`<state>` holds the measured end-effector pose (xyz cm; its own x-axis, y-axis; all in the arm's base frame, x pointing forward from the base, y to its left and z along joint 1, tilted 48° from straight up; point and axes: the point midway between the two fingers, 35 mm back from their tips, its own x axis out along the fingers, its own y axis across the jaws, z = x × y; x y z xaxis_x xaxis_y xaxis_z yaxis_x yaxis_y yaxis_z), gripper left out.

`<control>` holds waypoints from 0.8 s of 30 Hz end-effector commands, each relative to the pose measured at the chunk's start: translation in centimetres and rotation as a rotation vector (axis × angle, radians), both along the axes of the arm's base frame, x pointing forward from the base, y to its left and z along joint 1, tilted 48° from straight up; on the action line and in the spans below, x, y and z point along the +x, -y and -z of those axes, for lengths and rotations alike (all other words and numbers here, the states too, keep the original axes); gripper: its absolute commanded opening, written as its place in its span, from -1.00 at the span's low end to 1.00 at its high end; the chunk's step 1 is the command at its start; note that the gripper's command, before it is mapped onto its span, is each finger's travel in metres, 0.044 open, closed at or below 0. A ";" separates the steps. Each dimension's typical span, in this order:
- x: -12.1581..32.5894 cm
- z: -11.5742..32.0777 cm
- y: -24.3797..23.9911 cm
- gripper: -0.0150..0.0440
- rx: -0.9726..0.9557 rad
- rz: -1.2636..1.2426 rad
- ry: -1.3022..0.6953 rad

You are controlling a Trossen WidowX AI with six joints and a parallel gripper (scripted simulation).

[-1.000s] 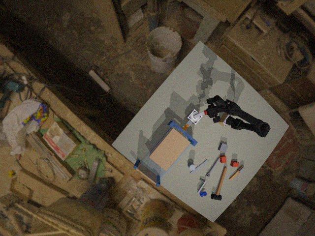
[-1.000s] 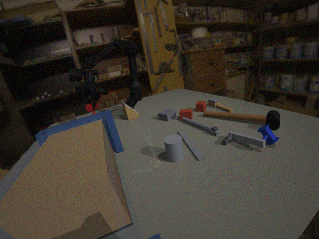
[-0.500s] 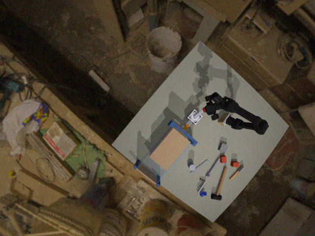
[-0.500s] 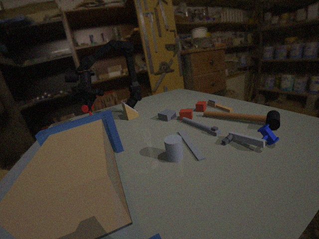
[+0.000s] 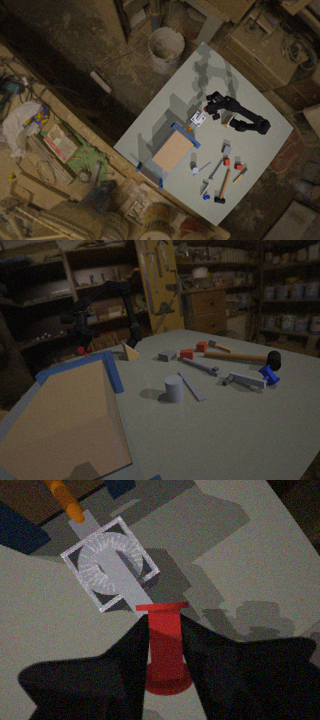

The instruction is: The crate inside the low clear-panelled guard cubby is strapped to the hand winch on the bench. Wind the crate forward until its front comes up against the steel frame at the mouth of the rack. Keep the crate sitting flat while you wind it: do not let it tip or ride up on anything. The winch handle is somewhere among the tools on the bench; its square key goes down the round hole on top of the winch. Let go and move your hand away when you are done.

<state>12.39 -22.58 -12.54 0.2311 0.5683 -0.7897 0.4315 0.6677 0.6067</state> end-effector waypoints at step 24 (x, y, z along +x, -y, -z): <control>2.8 4.3 3.5 -0.49 -0.020 -0.014 0.006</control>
<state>14.42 -25.66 -16.04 0.2240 0.5643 -0.7946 0.4292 0.6748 0.6003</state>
